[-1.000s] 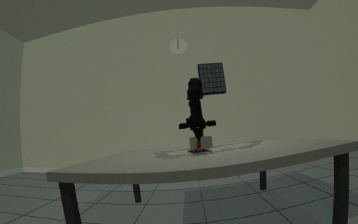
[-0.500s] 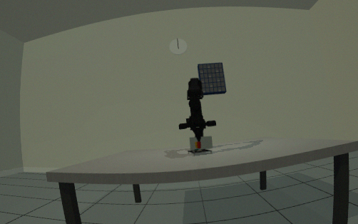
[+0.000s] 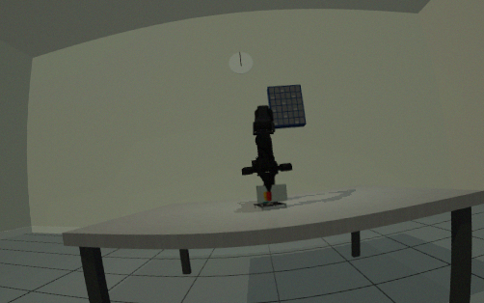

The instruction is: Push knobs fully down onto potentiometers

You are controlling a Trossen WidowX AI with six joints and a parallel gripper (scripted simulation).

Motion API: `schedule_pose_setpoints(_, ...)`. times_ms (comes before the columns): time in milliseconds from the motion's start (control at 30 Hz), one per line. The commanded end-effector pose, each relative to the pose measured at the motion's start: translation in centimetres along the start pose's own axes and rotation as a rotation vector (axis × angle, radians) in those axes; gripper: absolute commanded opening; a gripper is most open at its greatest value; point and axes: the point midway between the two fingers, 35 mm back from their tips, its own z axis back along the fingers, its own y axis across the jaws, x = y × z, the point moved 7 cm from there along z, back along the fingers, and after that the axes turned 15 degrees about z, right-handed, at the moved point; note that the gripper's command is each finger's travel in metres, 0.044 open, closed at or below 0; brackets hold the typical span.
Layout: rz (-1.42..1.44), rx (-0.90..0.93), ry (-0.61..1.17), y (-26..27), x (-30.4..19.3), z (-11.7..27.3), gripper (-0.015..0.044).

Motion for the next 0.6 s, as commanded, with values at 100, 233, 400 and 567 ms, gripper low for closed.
schedule_pose_setpoints(100, -0.006, 0.003, -0.005, 0.03, -0.01, -0.47, 0.0)
schedule_pose_setpoints(233, -0.006, 0.003, -0.005, 0.03, 0.0, -0.64, 0.0)
schedule_pose_setpoints(400, -0.006, 0.003, -0.005, 0.03, 0.0, -0.72, 0.0)
schedule_pose_setpoints(567, -0.006, 0.003, -0.005, 0.03, 0.0, -0.72, 0.0)
